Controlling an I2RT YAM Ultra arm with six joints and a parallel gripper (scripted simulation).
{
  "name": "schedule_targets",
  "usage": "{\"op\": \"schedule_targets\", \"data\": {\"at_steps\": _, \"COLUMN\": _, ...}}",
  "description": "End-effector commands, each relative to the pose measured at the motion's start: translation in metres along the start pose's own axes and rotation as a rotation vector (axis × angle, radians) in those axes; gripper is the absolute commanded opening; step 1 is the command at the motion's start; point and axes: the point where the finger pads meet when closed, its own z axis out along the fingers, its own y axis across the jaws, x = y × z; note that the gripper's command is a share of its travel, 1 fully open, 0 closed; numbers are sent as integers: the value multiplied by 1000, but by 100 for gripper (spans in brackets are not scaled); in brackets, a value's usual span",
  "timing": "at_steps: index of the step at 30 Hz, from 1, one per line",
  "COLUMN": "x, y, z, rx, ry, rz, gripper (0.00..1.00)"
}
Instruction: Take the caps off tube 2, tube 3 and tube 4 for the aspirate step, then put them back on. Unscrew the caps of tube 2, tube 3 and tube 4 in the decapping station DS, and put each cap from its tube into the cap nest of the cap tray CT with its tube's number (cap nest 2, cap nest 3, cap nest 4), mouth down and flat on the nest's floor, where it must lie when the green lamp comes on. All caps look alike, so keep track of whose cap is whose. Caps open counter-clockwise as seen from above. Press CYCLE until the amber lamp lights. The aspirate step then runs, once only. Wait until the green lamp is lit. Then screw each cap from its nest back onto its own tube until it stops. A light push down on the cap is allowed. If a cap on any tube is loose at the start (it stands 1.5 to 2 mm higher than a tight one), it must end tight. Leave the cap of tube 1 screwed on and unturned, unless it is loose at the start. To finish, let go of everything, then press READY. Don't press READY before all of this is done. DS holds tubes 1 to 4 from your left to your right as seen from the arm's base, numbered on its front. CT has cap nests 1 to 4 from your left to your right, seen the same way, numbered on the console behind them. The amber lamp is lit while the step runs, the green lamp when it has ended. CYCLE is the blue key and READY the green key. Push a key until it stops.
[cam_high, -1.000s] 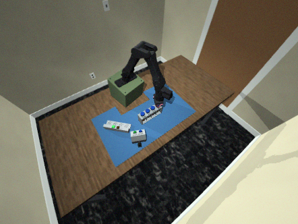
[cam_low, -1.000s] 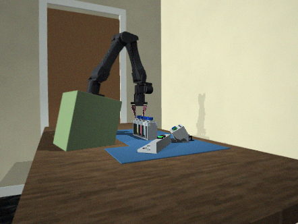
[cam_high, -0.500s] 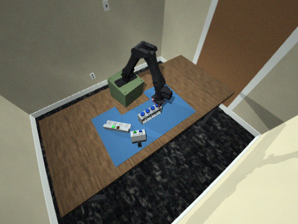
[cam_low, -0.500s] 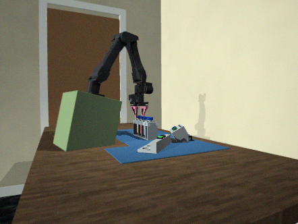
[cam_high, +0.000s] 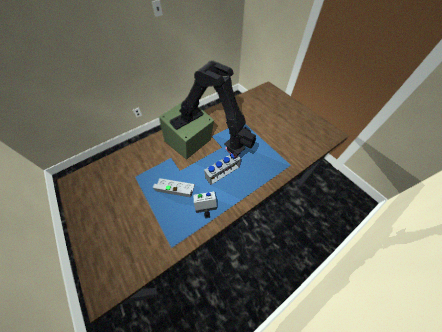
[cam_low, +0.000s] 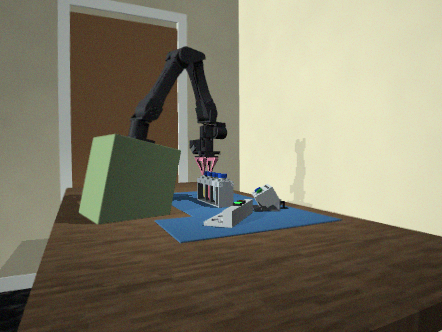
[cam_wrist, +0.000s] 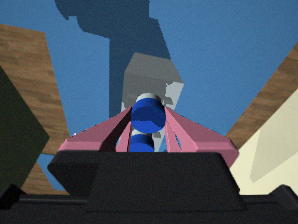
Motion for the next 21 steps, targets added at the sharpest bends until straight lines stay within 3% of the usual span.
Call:
{"op": "schedule_targets", "data": {"at_steps": 1, "x": -1, "y": -7, "z": -6, "rx": 25, "ry": -5, "rz": -1, "gripper": 0}}
{"op": "schedule_targets", "data": {"at_steps": 5, "x": -1, "y": -7, "z": -6, "rx": 25, "ry": -5, "rz": 49, "gripper": 0}}
{"op": "schedule_targets", "data": {"at_steps": 21, "x": -1, "y": -7, "z": -5, "rx": 22, "ry": -15, "rz": 799, "gripper": 0}}
